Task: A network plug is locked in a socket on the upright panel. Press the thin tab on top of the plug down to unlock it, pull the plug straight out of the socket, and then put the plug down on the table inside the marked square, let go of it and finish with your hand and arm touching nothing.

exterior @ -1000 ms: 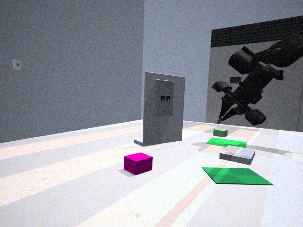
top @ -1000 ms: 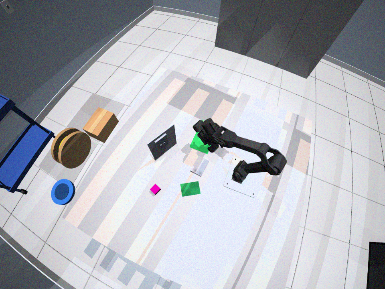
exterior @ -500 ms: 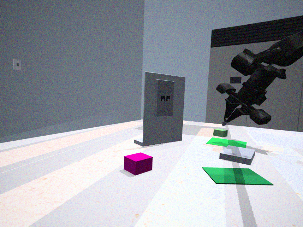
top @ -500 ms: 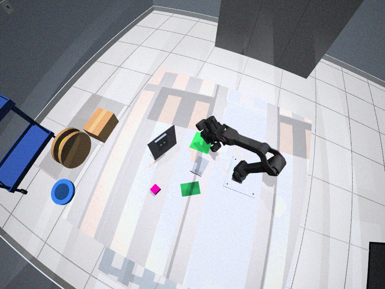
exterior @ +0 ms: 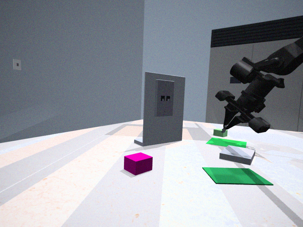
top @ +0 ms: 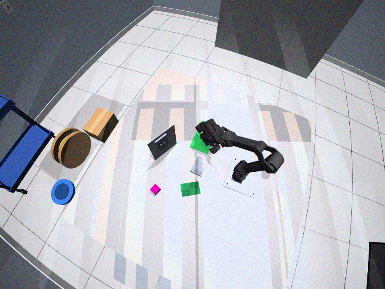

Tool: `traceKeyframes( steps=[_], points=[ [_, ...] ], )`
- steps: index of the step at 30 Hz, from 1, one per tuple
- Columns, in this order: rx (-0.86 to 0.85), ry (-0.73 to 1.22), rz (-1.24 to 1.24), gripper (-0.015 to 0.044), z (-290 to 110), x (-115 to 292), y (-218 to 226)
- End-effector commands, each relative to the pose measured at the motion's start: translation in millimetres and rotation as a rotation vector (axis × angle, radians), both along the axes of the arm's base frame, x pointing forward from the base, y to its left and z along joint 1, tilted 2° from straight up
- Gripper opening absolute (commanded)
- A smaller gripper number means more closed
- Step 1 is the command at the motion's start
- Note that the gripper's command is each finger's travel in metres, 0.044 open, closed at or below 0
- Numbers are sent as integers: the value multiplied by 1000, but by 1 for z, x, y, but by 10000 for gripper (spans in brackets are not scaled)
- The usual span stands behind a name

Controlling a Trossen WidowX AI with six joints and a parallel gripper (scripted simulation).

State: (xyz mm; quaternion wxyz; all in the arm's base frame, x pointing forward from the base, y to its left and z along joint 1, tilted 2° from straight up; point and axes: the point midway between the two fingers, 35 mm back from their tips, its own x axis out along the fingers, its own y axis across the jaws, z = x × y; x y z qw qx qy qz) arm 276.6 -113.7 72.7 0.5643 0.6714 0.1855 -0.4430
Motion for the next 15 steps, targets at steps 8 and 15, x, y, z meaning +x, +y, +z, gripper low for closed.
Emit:
traceKeyframes(
  steps=[8, 15],
  points=[
    [9, 10, 2, 0, -22, -4, 2],
    [9, 10, 2, 0, -31, -5, 2]
  ],
)
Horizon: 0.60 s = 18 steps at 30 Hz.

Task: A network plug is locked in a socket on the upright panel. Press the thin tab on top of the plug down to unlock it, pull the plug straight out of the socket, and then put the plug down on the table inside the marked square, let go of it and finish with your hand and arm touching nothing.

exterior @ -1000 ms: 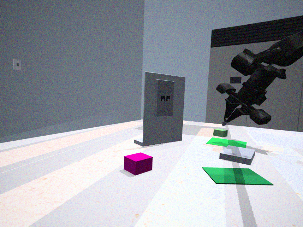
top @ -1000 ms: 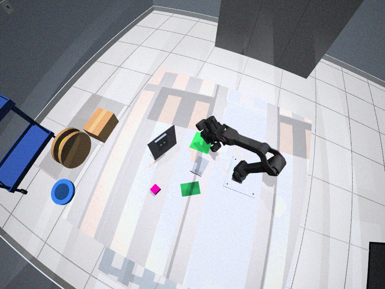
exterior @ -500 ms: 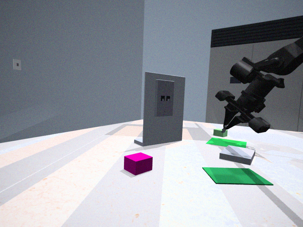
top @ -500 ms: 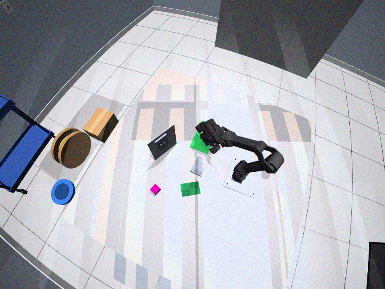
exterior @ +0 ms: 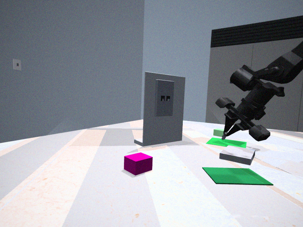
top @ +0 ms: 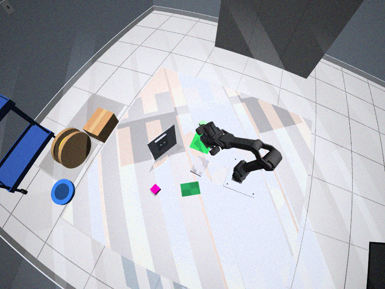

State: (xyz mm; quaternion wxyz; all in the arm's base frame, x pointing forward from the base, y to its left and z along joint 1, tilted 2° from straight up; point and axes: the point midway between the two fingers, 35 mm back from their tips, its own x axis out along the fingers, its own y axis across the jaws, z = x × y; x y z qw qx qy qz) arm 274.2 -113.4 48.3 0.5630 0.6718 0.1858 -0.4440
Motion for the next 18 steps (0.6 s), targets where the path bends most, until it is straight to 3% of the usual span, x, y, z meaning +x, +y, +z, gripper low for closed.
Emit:
traceKeyframes(
  steps=[1, 18],
  points=[
    [7, 8, 4, 0, -7, -3, 2],
    [7, 8, 4, 0, -9, -1, -2]
  ],
)
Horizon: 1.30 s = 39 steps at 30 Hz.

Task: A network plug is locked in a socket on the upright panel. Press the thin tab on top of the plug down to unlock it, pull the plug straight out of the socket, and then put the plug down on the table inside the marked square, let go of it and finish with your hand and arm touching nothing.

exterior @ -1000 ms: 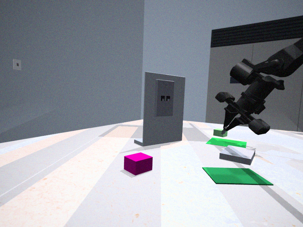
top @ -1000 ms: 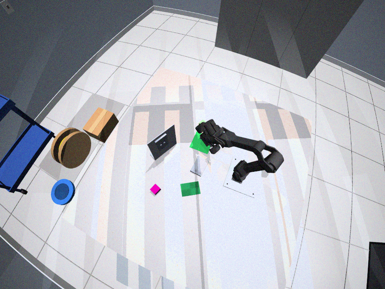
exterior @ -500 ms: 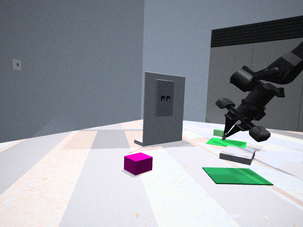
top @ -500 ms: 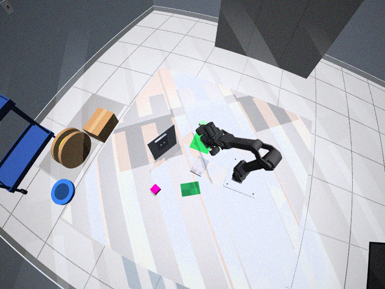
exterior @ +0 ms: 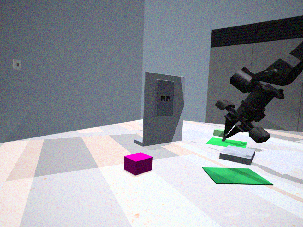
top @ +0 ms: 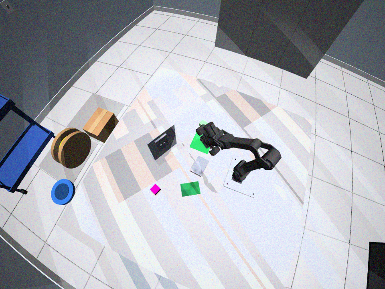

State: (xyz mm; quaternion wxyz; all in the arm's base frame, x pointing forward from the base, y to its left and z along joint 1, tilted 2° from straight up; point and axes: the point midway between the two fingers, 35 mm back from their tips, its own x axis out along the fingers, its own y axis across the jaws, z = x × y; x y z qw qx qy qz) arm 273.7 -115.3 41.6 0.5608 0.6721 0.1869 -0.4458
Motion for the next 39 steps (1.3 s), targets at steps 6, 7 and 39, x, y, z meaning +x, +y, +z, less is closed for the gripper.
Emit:
traceKeyframes(
  steps=[6, 7, 39],
  points=[
    [0, 0, 0, 0, -1, 0, -1],
    [0, 0, 0, 0, -1, 0, -1],
    [2, 2, 3, 156, 13, -8, 5]
  ],
)
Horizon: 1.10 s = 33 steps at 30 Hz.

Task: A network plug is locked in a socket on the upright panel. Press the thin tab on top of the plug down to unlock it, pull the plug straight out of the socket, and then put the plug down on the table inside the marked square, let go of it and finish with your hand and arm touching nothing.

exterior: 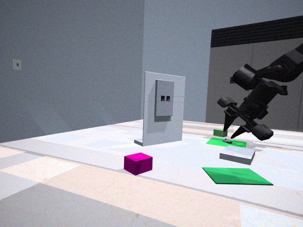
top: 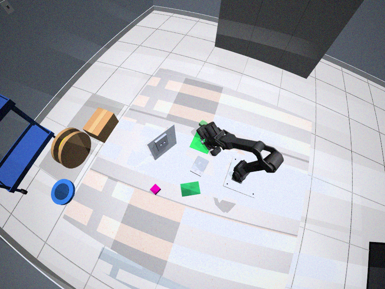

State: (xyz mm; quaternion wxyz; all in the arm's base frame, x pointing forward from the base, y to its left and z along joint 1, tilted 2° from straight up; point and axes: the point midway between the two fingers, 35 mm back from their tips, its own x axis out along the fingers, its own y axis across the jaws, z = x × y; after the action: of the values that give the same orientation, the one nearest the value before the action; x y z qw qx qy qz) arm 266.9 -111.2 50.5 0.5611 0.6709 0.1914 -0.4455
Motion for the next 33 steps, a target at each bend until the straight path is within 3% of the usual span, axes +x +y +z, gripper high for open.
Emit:
traceKeyframes(
  steps=[1, 33],
  points=[
    [0, -3, -4, 156, 4, -1, 1],
    [1, -2, -2, 156, 42, -4, 4]
  ],
)
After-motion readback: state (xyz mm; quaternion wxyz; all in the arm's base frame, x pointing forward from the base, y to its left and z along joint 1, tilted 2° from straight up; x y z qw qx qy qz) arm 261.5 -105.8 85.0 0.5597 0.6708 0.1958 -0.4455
